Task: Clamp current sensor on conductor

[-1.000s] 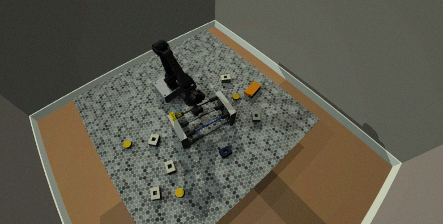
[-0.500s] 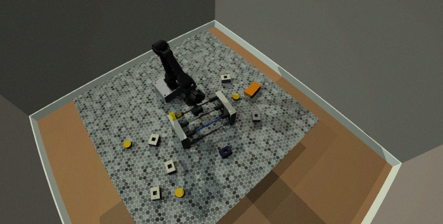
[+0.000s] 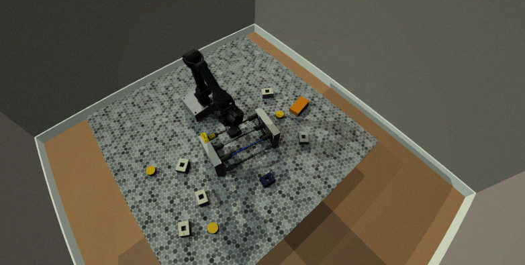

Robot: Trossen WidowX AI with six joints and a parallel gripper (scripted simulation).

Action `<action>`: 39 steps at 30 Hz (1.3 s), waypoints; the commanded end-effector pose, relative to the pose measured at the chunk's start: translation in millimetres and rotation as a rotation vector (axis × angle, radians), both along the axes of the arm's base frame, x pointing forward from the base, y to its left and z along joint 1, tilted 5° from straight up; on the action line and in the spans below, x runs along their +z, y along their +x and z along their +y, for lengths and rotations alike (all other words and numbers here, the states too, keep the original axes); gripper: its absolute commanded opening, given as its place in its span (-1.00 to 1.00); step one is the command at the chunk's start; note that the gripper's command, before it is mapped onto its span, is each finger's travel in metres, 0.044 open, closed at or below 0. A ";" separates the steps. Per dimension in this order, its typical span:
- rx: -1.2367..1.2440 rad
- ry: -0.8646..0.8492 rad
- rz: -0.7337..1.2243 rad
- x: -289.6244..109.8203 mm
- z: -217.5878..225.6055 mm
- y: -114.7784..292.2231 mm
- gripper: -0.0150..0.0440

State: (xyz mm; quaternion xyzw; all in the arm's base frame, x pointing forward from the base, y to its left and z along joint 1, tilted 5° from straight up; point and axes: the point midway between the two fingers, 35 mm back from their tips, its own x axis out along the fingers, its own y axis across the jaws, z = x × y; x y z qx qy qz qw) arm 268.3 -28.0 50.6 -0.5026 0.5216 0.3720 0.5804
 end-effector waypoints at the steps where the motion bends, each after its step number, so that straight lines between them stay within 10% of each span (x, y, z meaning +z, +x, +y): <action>1: -0.001 0.020 0.078 10.5 0.6 -0.4 -0.49; 39: -0.004 0.018 0.082 4.5 0.8 -5.1 -0.49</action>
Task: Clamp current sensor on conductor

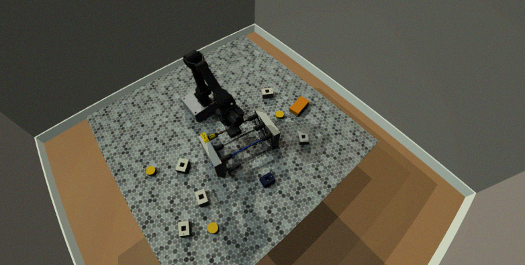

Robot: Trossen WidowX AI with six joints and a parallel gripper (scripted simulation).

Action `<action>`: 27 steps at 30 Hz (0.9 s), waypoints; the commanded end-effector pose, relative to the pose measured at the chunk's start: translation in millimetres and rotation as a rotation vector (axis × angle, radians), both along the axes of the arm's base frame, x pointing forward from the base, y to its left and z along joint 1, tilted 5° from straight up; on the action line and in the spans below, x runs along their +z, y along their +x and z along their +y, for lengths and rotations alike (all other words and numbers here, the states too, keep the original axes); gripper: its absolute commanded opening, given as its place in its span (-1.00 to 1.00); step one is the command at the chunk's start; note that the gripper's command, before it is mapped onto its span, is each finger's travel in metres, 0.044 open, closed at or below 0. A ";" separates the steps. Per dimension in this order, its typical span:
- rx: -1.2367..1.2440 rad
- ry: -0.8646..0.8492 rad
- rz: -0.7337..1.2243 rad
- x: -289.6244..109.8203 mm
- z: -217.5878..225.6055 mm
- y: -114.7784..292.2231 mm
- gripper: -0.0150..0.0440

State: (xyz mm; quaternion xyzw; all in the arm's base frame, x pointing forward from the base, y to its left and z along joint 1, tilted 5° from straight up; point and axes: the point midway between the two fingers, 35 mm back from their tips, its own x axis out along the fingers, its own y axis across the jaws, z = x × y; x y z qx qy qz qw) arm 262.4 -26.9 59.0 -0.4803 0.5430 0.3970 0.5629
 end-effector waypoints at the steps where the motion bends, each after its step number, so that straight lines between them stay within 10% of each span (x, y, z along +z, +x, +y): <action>1: 0.000 0.000 0.000 0.0 0.0 0.0 -0.40; 10: 0.000 0.000 0.000 0.0 0.0 0.0 0.37; 27: 0.000 0.000 0.000 0.0 0.0 0.0 0.37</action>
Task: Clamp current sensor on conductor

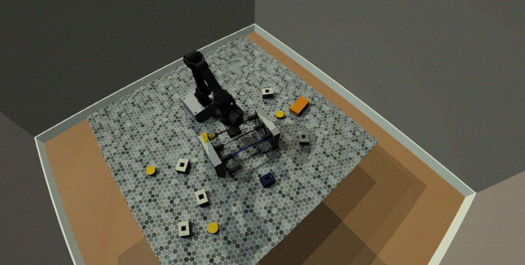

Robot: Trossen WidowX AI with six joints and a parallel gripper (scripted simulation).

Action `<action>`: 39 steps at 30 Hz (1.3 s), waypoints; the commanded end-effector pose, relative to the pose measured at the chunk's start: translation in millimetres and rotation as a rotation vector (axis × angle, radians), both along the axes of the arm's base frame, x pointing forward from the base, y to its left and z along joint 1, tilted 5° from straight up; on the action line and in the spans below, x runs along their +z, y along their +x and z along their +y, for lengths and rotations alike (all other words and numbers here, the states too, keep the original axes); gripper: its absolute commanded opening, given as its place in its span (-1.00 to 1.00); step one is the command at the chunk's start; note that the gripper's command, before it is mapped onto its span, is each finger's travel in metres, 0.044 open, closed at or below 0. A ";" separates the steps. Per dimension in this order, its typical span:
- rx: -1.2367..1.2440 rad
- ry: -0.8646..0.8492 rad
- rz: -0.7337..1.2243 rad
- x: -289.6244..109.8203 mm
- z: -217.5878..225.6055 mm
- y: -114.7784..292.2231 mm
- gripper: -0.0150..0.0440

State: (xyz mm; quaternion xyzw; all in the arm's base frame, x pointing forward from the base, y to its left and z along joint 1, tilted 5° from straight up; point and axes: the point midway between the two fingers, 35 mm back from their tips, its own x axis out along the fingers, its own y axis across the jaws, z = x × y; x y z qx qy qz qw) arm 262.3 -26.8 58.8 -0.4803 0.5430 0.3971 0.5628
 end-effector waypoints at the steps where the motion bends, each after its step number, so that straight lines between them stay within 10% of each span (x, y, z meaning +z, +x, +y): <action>1: 0.000 0.000 0.000 0.1 0.0 0.1 0.37; 16: 0.000 0.000 0.000 0.1 0.0 0.1 0.37; 23: 0.000 0.000 0.000 0.1 0.0 0.1 0.99; 32: 0.000 0.000 0.000 2.3 0.1 0.4 1.00; 39: 0.000 0.009 0.020 87.0 6.4 -2.7 1.00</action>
